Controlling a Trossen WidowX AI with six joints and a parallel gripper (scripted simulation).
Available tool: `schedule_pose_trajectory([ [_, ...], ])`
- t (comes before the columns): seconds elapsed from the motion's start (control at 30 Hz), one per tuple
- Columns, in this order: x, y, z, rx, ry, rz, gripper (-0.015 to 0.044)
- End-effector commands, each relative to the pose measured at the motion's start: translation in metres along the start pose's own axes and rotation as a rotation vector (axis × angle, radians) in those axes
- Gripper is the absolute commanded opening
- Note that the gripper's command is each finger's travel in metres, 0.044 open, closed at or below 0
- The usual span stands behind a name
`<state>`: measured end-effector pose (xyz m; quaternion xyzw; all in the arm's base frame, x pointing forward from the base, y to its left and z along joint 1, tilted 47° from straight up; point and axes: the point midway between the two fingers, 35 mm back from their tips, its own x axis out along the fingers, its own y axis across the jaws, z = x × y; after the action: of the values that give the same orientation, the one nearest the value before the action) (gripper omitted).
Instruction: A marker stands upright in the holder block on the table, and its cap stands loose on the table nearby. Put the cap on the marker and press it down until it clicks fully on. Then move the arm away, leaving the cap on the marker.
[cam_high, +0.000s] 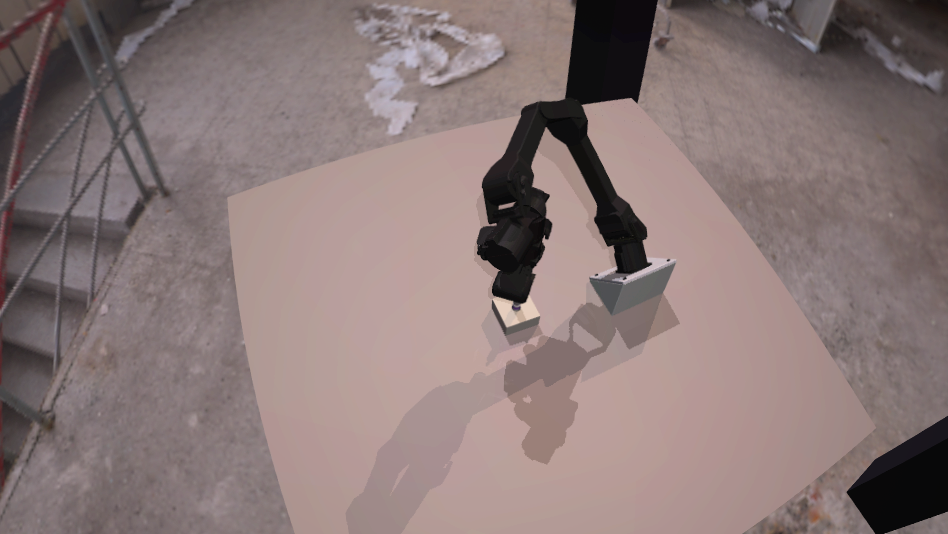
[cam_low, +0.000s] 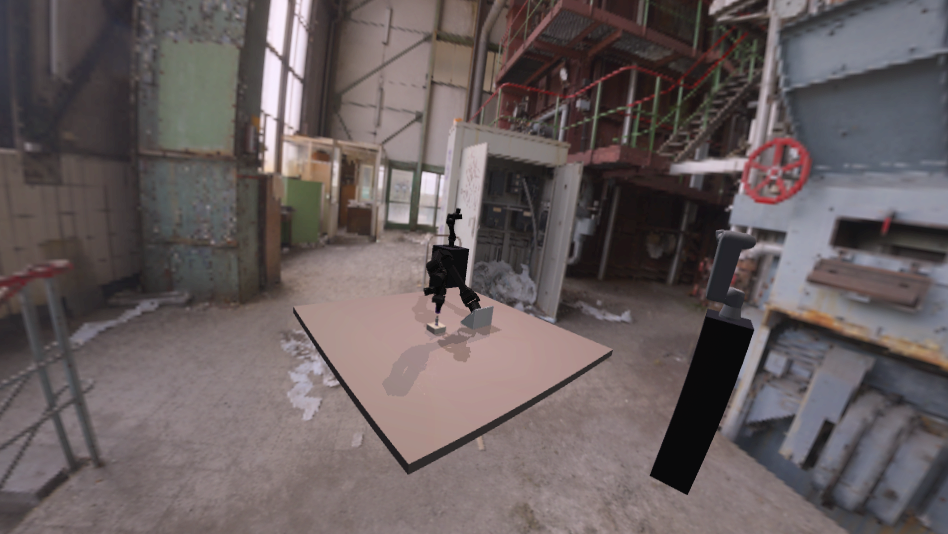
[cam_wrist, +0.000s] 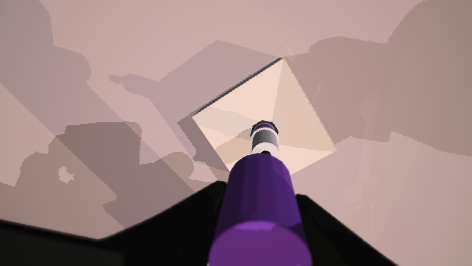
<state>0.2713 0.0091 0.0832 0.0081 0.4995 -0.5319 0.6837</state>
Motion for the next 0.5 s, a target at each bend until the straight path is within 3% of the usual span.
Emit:
schedule_pose_trajectory([
  [0.0, 0.003, -0.003, 0.001, -0.005, -0.005, -0.003, 0.0000],
  [0.47, 0.019, -0.002, 0.001, -0.005, -0.005, -0.002, 0.0000],
])
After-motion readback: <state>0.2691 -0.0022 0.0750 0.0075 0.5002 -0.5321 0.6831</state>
